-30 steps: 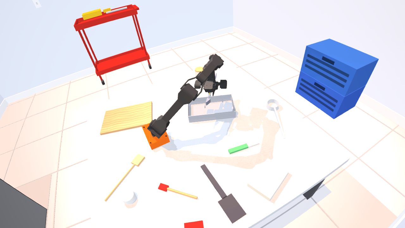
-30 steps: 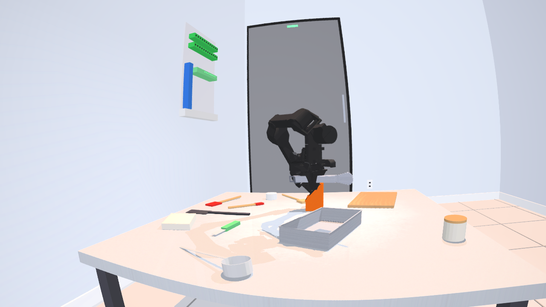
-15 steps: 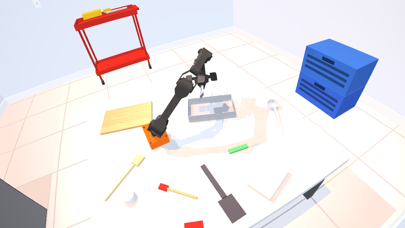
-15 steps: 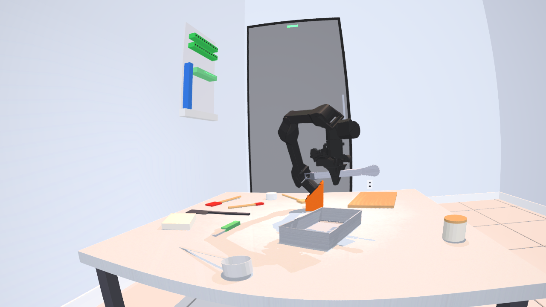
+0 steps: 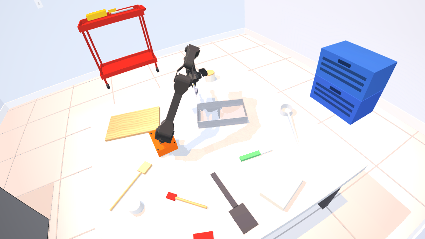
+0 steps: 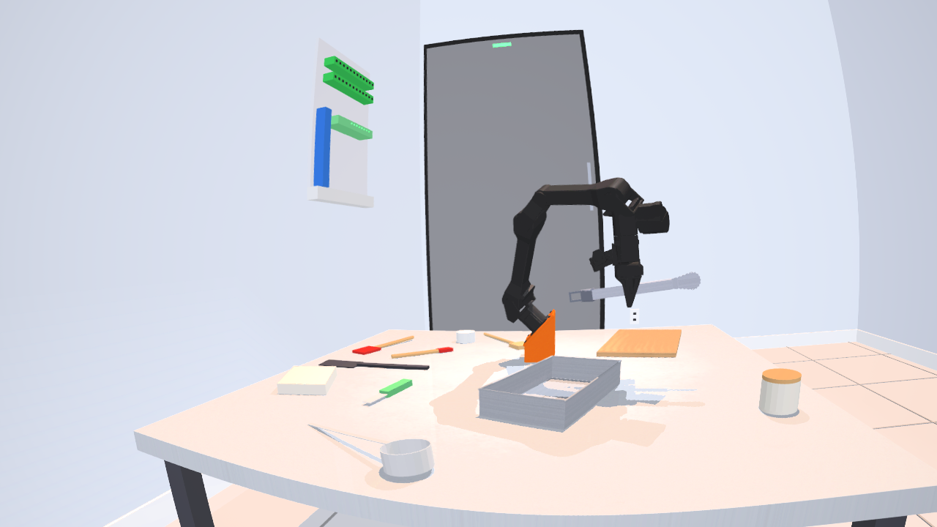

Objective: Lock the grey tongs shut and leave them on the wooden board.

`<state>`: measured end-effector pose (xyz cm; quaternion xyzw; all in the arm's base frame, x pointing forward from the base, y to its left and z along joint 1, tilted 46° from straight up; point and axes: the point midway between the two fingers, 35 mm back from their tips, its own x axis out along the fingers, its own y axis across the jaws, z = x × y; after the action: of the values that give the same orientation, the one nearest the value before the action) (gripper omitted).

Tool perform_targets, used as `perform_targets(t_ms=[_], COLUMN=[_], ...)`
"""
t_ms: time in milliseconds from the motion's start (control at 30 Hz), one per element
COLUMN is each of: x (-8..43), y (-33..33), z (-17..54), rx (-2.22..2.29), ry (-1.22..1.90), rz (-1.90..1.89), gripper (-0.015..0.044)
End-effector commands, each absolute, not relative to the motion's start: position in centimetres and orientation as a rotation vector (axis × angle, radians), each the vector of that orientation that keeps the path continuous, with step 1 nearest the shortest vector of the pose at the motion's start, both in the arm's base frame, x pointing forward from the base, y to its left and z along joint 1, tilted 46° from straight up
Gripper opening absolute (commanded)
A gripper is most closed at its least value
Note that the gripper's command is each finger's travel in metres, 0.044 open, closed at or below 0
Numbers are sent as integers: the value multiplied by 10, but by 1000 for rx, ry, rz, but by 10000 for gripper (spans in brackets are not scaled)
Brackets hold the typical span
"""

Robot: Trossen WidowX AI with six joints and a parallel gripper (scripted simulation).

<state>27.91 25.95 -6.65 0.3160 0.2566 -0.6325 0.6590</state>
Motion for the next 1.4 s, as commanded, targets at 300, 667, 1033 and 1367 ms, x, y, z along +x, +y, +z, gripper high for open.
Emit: perform_targets(t_ms=[300, 667, 1033, 1367], x=[188, 162, 82, 7], y=[305, 315, 336, 340], z=[-140, -149, -154, -157], rx=[474, 420, 280, 133], ry=[752, 798, 939, 1052], rz=[-1336, -1302, -1198, -1098], gripper=[-150, -150, -150, -150])
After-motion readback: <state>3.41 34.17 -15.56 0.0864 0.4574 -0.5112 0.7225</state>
